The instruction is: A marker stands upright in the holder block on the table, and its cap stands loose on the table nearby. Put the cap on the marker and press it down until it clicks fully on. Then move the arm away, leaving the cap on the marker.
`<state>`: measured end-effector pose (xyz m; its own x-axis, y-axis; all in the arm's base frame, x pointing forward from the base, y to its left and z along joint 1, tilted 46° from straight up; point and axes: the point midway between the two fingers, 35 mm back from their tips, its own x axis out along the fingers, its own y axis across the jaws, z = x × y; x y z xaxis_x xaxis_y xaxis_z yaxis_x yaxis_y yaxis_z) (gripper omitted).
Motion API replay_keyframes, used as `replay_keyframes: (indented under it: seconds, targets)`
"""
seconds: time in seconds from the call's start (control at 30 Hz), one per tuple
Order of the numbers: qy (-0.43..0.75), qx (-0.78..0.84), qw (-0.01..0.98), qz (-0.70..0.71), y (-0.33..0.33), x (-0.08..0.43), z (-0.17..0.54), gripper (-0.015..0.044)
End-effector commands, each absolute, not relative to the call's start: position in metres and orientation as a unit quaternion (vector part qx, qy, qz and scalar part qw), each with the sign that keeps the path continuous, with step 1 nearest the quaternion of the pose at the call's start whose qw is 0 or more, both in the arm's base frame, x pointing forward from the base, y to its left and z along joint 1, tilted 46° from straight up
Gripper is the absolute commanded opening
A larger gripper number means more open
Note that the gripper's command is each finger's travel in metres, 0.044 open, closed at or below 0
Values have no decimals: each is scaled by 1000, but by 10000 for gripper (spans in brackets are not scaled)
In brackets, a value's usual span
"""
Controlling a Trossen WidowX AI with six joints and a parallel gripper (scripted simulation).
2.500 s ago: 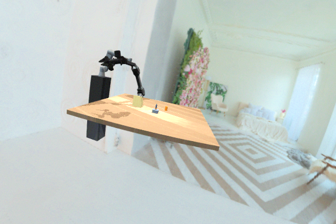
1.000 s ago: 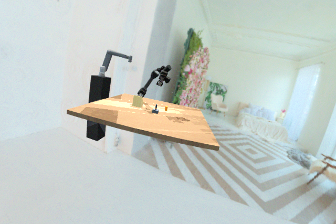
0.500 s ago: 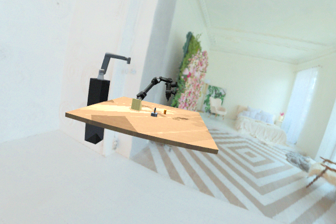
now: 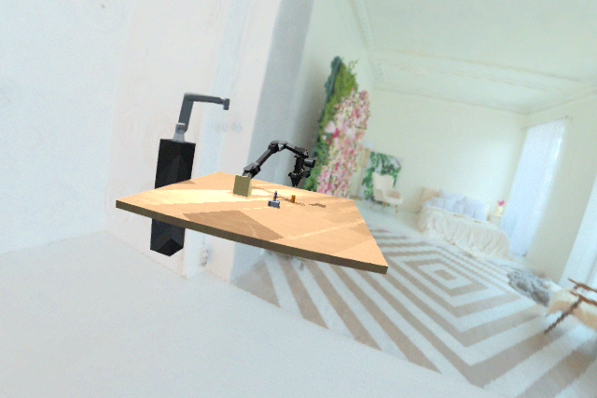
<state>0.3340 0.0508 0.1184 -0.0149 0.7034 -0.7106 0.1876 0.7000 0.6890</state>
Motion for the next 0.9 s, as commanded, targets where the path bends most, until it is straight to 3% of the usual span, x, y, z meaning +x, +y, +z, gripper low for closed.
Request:
replay_keyframes:
  seconds: [0.0,0.87]
  targets:
    - [683,338,614,206,56,335,119,252]
    - [682,338,614,206,102,337,73,252]
